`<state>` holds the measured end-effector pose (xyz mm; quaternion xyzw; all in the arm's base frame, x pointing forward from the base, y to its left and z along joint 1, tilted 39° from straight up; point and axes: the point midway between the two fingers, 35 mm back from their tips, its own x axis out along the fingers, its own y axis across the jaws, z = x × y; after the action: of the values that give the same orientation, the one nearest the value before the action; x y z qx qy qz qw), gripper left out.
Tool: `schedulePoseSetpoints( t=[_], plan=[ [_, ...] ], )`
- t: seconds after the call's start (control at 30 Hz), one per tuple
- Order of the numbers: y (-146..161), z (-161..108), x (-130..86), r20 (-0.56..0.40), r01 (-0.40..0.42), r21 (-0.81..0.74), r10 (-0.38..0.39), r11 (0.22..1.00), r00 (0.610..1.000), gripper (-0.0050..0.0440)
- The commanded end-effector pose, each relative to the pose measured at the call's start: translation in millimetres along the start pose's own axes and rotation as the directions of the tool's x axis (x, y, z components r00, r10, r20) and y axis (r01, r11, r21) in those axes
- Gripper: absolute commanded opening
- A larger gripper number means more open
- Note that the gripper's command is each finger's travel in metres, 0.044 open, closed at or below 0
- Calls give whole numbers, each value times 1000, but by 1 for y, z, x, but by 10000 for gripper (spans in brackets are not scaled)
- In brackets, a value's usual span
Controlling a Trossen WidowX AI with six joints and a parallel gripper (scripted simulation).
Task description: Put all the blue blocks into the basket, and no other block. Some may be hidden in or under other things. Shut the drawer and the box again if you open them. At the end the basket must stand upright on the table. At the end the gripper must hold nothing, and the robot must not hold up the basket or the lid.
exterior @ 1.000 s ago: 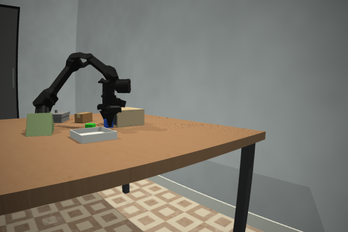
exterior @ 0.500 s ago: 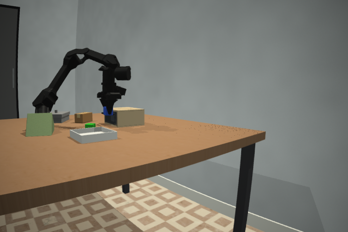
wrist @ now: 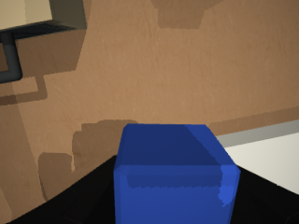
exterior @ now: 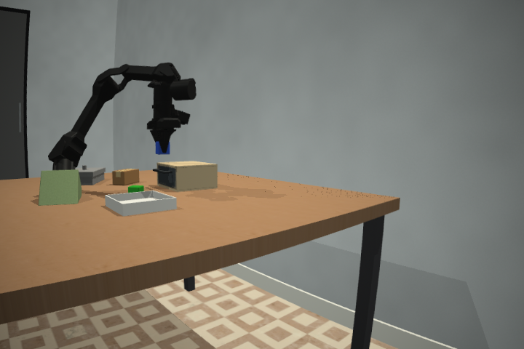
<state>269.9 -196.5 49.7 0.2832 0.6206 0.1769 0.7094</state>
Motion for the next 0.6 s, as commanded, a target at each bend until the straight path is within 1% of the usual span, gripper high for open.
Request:
schedulePoseSetpoints(
  t=[0.0,0.03,0.07,0.1,0.13,0.17,0.2,0.23,0.27,0.3,0.33,0.37,0.4,0.57],
  plan=[
    [-28,-13,0,-6,-1,114,2,993,1000,0],
    [-36,-19,0,-6,-1,180,2,984,1000,0],
    [-44,-24,0,-6,-1,207,2,978,1000,0],
    [-44,-24,0,-6,-1,207,2,978,1000,0],
    [-52,-30,0,-6,0,271,2,962,1000,0],
    [-60,-36,0,-6,0,297,2,955,1000,0],
    [-68,-43,0,-6,0,360,2,933,1000,0],
    [-75,-49,0,-6,0,385,2,923,1000,0],
    [-82,-56,0,-6,1,446,2,895,1000,0],
    [-88,-62,0,-6,1,470,2,883,1000,0],
    [-88,-62,0,-6,1,470,2,883,1000,0],
    [-95,-70,0,-6,1,527,2,850,1000,0],
    [-101,-76,0,-6,2,550,2,835,1000,0],
    [-101,-76,0,-6,2,550,2,835,1000,0]
  ],
)
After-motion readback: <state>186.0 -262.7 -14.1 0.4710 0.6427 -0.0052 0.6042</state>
